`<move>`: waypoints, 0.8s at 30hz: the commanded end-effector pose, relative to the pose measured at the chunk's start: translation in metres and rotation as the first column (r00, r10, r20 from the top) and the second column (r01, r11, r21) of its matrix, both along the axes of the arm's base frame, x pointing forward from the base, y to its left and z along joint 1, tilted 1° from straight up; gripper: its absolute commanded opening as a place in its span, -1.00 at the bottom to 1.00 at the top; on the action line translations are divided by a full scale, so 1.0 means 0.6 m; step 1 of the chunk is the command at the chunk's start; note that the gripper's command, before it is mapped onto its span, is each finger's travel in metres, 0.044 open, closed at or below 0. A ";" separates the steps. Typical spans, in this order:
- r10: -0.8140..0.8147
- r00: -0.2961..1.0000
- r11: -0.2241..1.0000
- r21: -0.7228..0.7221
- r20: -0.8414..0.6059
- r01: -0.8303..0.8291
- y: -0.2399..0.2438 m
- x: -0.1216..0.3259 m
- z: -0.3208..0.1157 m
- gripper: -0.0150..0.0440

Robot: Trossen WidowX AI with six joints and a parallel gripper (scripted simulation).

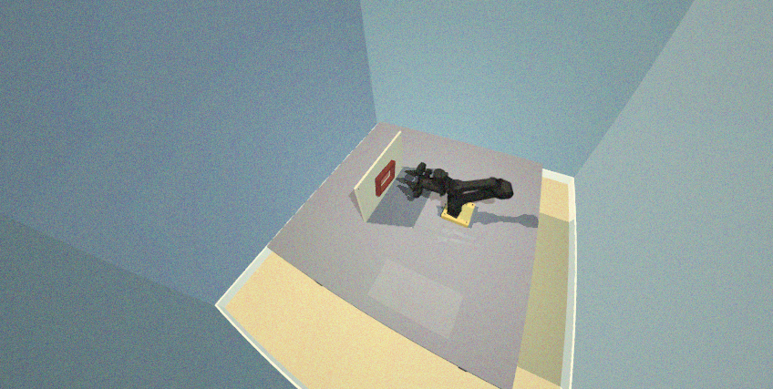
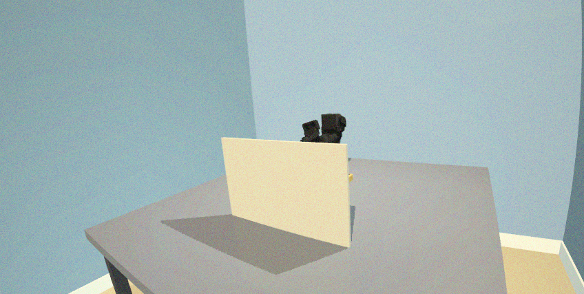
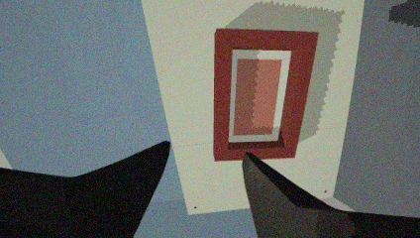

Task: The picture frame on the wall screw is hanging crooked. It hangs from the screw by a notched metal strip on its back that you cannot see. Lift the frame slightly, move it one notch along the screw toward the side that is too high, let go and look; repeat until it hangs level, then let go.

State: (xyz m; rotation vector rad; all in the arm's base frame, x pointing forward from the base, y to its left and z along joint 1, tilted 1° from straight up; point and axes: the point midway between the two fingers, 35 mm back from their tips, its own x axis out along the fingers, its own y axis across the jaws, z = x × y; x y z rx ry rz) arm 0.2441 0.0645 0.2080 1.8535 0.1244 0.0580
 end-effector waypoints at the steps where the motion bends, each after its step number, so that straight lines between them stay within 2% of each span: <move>1: -0.027 1.000 0.999 0.017 -0.012 0.027 -0.014 -0.058 0.024 0.39; 6: -0.044 0.999 0.999 0.022 -0.022 0.045 -0.043 -0.107 0.027 0.39; 24: -0.053 0.998 0.998 0.039 -0.018 0.054 -0.044 -0.109 0.027 0.39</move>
